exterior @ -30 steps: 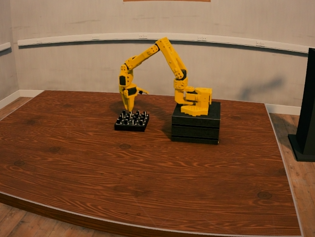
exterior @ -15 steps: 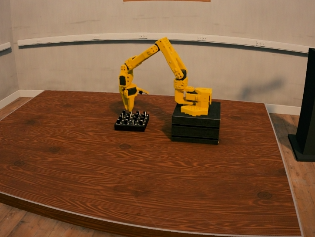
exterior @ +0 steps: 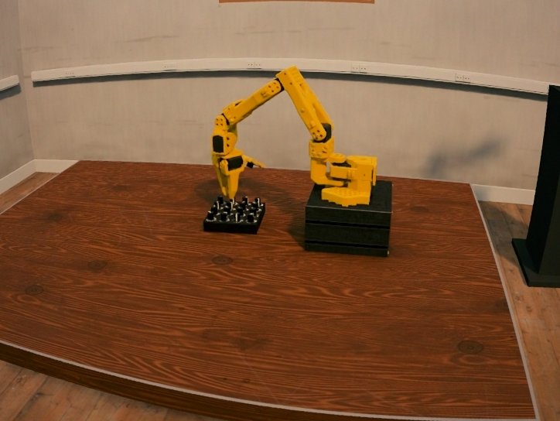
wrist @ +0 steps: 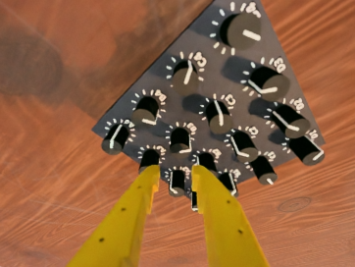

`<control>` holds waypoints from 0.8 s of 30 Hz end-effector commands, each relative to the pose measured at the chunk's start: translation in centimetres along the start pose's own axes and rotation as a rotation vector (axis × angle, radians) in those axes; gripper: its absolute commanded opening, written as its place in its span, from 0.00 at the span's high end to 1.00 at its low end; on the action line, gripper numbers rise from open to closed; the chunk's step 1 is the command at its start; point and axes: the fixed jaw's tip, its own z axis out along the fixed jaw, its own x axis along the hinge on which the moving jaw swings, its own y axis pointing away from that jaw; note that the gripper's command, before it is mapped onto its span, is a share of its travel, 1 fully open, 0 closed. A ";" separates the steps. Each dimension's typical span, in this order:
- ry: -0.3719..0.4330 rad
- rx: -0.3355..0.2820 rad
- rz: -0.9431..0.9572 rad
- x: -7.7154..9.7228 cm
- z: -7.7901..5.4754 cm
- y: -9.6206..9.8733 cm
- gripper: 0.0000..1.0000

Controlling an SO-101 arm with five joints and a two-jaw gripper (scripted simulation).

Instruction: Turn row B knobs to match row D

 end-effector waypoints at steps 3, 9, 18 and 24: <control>-0.005 0.011 0.000 -0.3 0.4 -0.2 0.90; -0.005 0.011 0.000 -0.4 0.5 -0.2 0.90; -0.005 0.011 0.000 -0.4 0.5 -0.3 0.90; -0.005 0.011 0.000 -0.5 0.5 -0.4 0.90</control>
